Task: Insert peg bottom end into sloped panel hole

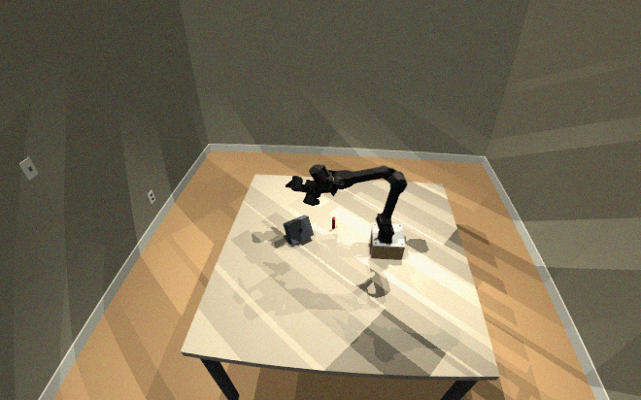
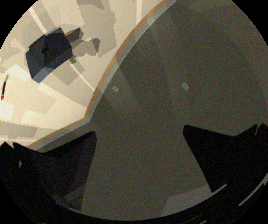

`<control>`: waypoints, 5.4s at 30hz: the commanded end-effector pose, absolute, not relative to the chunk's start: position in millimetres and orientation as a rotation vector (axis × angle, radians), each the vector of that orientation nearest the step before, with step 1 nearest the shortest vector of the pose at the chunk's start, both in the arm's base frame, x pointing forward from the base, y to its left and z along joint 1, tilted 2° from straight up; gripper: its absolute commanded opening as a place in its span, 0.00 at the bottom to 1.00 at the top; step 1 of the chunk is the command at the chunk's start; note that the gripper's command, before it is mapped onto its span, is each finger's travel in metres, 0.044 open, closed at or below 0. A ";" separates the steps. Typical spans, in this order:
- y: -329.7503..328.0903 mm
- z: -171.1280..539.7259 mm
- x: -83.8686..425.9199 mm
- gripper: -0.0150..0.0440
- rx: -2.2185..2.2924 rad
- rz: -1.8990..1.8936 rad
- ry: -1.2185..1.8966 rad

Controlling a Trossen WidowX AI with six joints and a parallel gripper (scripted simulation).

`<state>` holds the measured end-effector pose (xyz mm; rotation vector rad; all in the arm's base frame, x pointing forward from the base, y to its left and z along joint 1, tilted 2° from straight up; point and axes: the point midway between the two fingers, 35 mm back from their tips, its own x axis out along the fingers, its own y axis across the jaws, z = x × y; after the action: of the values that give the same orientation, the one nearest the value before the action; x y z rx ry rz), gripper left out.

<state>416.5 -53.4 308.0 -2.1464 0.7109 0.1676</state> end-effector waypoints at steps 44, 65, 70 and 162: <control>-183.1 65.4 291.9 1.00 -1.094 0.763 1.315; -189.3 32.3 251.5 1.00 -0.794 0.799 1.380; -189.6 24.0 252.2 1.00 -0.794 0.799 1.380; -187.6 55.3 252.4 0.25 -0.771 0.755 1.416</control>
<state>250.6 -188.5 54.0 -0.7729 1.4039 0.7768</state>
